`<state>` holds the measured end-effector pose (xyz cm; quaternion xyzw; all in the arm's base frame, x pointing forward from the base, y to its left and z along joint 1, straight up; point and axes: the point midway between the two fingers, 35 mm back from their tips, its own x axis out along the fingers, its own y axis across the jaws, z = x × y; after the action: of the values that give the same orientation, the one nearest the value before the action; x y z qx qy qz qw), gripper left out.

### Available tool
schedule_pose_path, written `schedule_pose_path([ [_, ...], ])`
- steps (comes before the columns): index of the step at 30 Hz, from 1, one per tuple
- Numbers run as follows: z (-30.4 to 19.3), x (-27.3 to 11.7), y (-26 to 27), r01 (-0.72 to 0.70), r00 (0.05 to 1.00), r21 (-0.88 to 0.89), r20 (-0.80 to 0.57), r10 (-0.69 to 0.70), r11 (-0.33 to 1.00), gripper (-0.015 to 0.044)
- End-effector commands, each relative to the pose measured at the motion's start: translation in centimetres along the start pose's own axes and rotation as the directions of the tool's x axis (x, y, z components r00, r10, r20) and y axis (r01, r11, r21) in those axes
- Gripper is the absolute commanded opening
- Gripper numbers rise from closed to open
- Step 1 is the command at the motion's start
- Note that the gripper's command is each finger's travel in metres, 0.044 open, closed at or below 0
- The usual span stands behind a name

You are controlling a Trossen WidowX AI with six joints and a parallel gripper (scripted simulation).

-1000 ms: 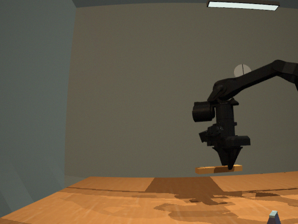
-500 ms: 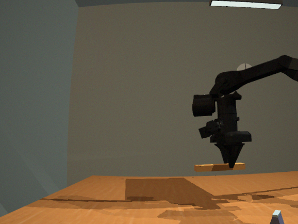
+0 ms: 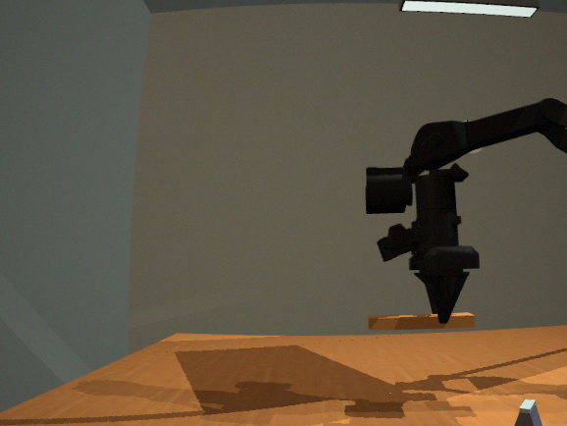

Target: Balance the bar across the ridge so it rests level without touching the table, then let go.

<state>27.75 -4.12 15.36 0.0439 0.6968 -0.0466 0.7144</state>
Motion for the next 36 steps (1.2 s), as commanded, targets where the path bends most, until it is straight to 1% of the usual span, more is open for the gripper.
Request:
schedule_pose_path([
  [1,-0.1,0.0,1.8,-0.003,1.000,0.053,-0.001,0.003,0.999,0.0000],
  [18,-1.2,-0.1,8.5,-0.008,1.000,0.236,-0.002,0.009,0.972,0.0000],
  [36,-3.8,-0.2,15.0,-0.012,1.000,0.414,-0.004,0.015,0.910,0.0000],
])
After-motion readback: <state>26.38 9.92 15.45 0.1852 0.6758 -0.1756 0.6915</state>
